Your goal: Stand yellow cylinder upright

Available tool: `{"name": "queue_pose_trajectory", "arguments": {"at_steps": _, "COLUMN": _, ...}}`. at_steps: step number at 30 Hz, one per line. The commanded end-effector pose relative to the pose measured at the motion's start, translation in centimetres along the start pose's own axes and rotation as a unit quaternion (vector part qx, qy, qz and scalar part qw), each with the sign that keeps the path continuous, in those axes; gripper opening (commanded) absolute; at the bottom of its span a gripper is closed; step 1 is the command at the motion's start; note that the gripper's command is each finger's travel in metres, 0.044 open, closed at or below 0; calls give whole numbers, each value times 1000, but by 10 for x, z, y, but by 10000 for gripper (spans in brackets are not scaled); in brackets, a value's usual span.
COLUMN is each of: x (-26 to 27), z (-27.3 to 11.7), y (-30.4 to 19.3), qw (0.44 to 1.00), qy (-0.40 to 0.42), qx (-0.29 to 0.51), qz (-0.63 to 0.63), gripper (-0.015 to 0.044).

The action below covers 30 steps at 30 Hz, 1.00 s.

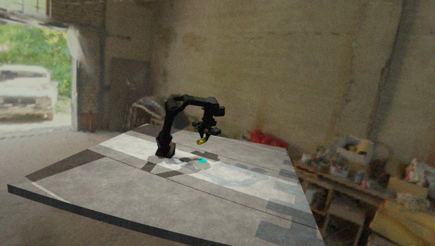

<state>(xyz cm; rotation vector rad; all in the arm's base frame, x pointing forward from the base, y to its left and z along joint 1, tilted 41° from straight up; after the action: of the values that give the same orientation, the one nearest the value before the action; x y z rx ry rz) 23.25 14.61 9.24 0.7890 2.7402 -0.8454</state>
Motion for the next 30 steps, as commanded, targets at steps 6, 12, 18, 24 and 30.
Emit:
{"name": "queue_pose_trajectory", "arguments": {"at_steps": 6, "x": 0, "z": 4, "y": -5, "qw": 999, "qy": 29, "qx": -20, "qz": 1, "gripper": 105}}
{"name": "queue_pose_trajectory", "arguments": {"at_steps": 12, "x": 0, "z": 7, "y": -7, "qw": 998, "qy": 48, "qx": -33, "qz": 2, "gripper": 105}}
{"name": "queue_pose_trajectory", "arguments": {"at_steps": 18, "x": 0, "z": 9, "y": -8, "qw": 997, "qy": 65, "qx": -47, "qz": 3, "gripper": 105}}
{"name": "queue_pose_trajectory", "arguments": {"at_steps": 24, "x": 0, "z": 12, "y": -10, "qw": 995, "qy": 82, "qx": -62, "qz": 4, "gripper": 105}}
{"name": "queue_pose_trajectory", "arguments": {"at_steps": 30, "x": 0, "z": 14, "y": -11, "qw": 992, "qy": 98, "qx": -78, "qz": 5, "gripper": 105}}
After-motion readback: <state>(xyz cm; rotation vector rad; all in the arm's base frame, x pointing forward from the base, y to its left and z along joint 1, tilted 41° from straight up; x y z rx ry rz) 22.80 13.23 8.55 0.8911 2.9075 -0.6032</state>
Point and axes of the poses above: the point midway between the two fingers, 35 mm back from their tips, its own z axis out along the fingers, its own x axis across the jaws, y = z × x, the point moved 2 cm from there along -z, back along the fingers, and after that the axes turned 13 degrees about z, right-handed, at the moved point
